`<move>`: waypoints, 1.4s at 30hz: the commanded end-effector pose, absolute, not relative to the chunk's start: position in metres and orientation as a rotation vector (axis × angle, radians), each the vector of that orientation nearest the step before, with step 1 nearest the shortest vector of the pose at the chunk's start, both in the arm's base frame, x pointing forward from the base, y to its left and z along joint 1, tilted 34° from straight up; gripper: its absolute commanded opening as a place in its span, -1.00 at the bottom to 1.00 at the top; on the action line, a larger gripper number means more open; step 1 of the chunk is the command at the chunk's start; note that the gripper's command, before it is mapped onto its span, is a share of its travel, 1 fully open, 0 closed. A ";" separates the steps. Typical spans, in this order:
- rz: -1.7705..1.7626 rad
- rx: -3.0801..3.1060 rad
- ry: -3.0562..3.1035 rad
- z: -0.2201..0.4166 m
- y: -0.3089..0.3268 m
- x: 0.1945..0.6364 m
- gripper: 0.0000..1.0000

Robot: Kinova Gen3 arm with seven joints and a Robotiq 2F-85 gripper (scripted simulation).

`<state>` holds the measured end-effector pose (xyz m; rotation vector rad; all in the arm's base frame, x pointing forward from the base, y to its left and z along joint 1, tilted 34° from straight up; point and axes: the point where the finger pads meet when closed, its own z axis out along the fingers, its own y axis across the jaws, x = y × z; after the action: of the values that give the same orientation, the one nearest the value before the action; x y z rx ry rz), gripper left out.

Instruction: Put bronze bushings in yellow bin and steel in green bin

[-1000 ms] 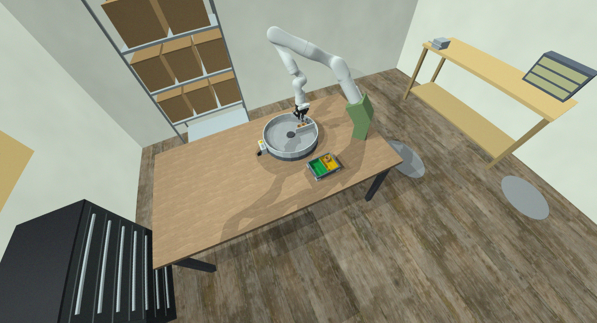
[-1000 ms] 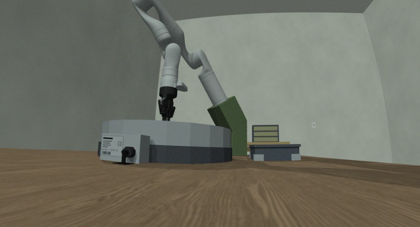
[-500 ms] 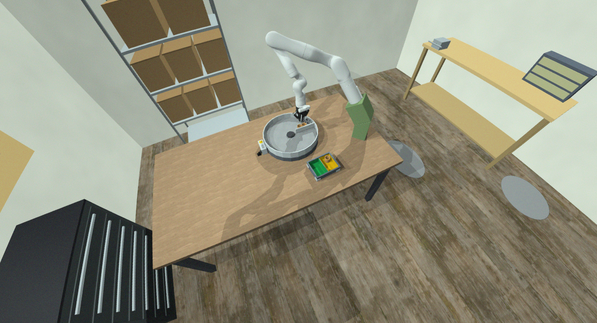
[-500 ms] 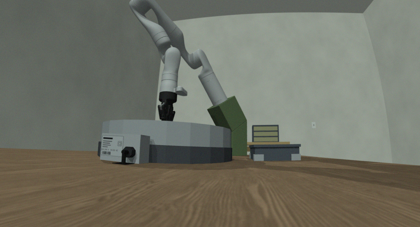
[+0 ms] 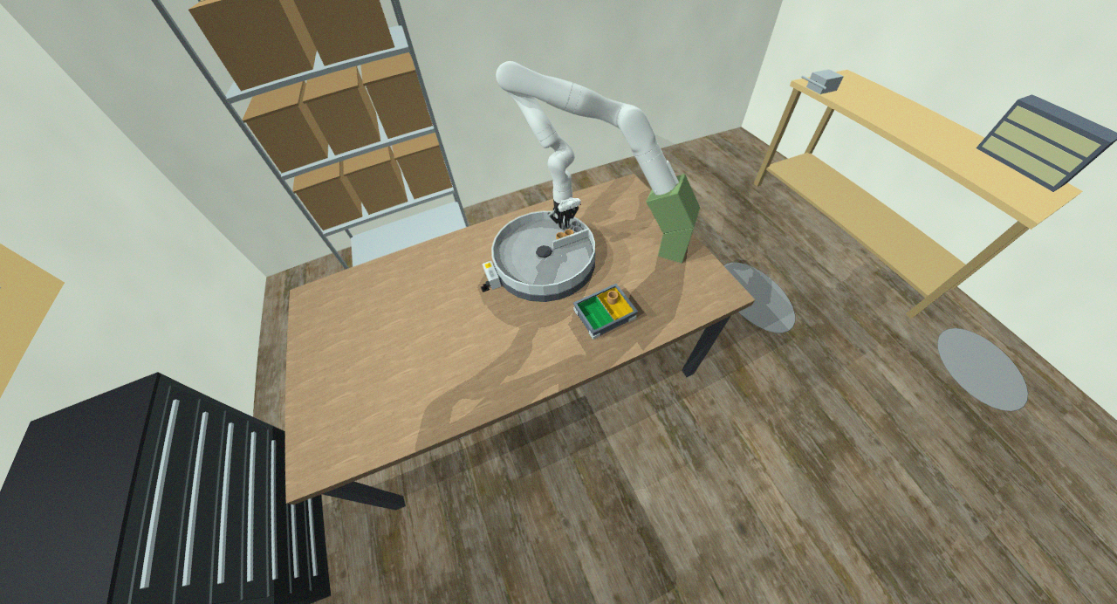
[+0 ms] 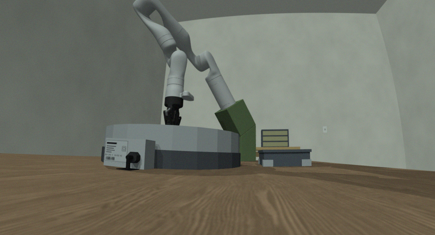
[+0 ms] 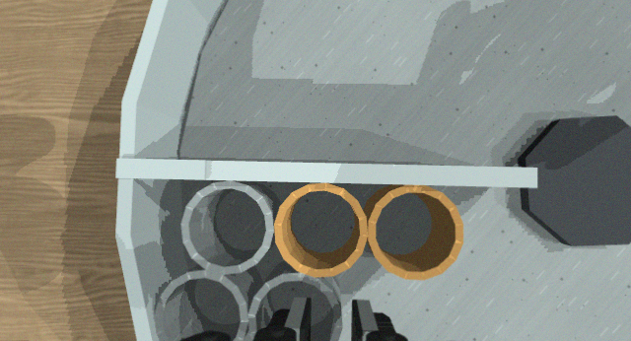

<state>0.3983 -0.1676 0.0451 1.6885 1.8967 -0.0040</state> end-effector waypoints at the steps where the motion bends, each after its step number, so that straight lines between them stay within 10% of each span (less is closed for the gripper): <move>1: -0.006 1.691 1.898 0.042 -0.169 0.399 -0.64; 33: -0.007 1.691 1.898 0.027 -0.176 0.406 -0.64; 34: -0.007 1.691 1.898 0.027 -0.176 0.406 -1.00; 42: -0.007 1.691 1.898 0.027 -0.176 0.406 -1.00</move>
<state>0.4080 -0.1752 0.0280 1.6874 1.8965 -0.0031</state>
